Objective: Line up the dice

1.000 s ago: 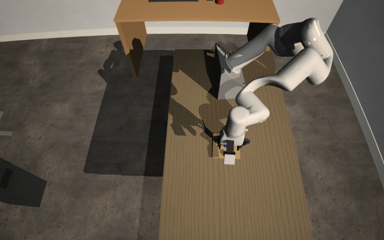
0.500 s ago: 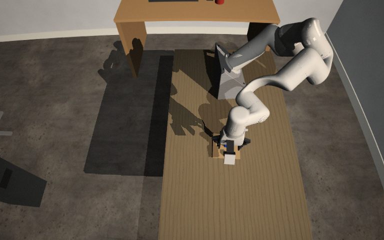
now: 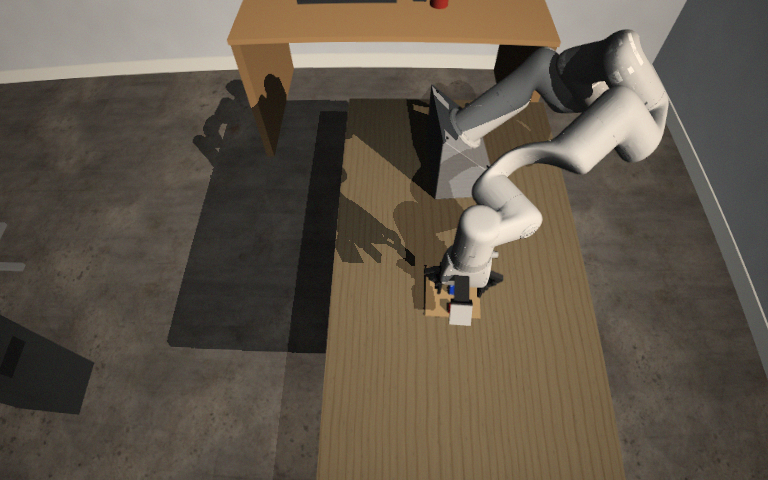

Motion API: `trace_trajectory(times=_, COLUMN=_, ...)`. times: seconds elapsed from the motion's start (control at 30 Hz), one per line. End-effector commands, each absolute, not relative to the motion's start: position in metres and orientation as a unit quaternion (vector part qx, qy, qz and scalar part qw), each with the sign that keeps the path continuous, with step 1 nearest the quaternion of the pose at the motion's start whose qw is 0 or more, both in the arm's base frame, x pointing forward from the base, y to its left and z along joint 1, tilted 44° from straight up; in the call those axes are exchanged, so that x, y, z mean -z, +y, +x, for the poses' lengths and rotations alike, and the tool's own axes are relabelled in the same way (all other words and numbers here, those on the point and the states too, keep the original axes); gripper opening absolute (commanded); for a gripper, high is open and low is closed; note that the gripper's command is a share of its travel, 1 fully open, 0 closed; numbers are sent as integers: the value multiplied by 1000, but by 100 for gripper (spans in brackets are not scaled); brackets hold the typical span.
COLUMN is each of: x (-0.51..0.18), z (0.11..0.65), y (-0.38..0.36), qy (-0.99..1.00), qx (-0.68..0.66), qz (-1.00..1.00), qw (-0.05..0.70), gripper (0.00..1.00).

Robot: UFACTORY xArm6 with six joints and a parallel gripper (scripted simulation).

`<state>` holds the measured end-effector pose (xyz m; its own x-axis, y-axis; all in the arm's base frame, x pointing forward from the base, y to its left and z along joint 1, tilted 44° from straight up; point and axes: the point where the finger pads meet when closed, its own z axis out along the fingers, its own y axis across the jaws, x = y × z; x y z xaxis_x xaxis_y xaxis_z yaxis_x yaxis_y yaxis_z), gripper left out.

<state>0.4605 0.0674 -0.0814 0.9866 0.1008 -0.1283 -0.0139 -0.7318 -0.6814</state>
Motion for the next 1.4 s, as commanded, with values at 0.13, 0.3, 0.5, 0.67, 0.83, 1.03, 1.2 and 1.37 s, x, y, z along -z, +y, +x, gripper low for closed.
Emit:
trace_trajectory(times=0.13, x=55, z=468, y=43, qy=-23, qx=-76, qz=-928, qw=365, gripper=100)
trace_trajectory(times=0.3, x=41, z=471, y=30, qy=-23, qx=-76, qz=-928, qw=365, gripper=100)
trace_trajectory(times=0.5, x=36, z=472, y=25, qy=-23, qx=-76, qz=-928, qw=365, gripper=100)
trace_trajectory(times=0.67, x=36, z=472, y=25, qy=-23, qx=-76, qz=-928, qw=365, gripper=100)
trace_trajectory(times=0.83, x=36, z=472, y=25, qy=-23, qx=-76, qz=-928, qw=365, gripper=100)
trace_trajectory(times=1.03, x=36, z=472, y=25, qy=-23, qx=-76, qz=-928, qw=365, gripper=100)
trace_trajectory(times=1.2, x=36, z=472, y=25, qy=-23, qx=-76, qz=-928, qw=365, gripper=100)
trace_trajectory(times=1.37, x=36, z=472, y=25, qy=-23, qx=-76, qz=-928, qw=365, gripper=100)
